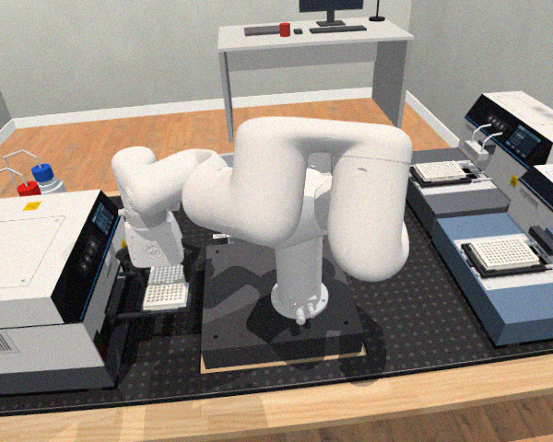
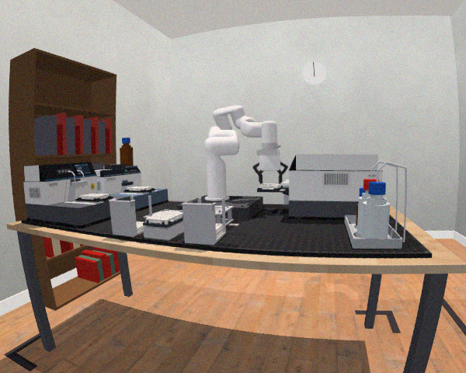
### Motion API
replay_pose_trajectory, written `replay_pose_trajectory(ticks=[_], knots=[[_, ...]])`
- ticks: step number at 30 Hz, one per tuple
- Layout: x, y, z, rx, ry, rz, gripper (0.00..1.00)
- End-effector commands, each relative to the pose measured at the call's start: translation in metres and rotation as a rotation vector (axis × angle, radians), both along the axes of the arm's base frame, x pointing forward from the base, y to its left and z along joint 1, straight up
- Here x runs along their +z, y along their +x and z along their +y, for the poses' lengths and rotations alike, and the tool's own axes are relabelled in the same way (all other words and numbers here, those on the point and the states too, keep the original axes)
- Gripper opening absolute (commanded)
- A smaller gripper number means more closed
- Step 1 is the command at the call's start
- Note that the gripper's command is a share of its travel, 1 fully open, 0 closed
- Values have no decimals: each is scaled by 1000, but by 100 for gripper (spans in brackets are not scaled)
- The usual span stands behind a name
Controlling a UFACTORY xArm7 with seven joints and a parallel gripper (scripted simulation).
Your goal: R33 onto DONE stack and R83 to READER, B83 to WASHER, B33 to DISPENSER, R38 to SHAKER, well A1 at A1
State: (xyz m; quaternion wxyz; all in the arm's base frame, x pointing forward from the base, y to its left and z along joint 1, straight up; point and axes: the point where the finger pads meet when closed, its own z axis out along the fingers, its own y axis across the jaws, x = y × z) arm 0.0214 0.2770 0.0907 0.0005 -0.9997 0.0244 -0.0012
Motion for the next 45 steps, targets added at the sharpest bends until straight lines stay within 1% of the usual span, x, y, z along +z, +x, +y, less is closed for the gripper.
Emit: replay_pose_trajectory(ticks=[1, 45], knots=[[0, 0, 1, 0, 2, 0, 100], [-11, 0, 1, 0, 2, 0, 100]])
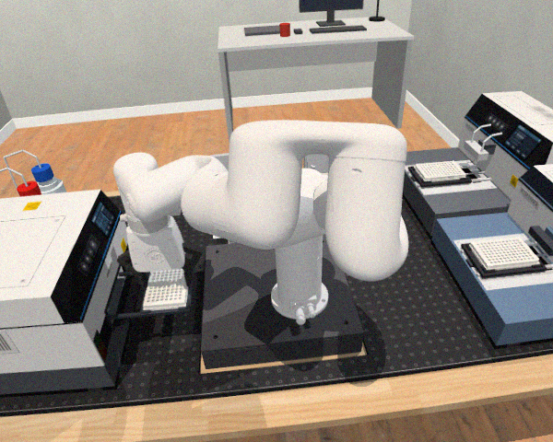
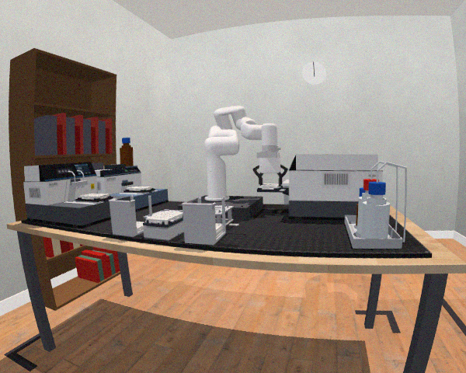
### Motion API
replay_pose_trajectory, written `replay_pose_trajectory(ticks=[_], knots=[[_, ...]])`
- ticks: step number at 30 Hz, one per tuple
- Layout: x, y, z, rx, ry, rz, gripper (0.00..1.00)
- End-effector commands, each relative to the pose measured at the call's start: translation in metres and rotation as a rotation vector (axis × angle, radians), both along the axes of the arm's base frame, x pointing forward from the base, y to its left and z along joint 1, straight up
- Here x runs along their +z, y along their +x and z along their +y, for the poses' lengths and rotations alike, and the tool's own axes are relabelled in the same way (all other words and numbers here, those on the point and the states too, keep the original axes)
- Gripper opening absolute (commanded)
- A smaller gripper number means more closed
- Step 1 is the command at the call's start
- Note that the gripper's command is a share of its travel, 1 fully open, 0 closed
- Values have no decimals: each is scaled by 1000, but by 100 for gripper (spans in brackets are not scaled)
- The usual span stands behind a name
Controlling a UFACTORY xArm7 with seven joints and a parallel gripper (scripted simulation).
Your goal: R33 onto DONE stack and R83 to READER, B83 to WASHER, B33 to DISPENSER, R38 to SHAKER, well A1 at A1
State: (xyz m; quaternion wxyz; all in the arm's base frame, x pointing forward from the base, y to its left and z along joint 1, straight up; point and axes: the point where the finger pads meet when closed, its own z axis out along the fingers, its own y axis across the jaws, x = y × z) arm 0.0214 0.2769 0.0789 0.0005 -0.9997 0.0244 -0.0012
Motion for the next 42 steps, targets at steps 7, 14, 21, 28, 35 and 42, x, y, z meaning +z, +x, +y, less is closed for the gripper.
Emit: replay_pose_trajectory(ticks=[7, 14, 21, 28, 35, 42], knots=[[1, 0, 1, 0, 2, 0, 100], [1, 0, 1, 0, 2, 0, 0], [1, 0, 1, 0, 2, 0, 0], [1, 0, 1, 0, 2, 0, 0], [1, 0, 1, 0, 3, 0, 0], [1, 0, 1, 0, 3, 0, 0]])
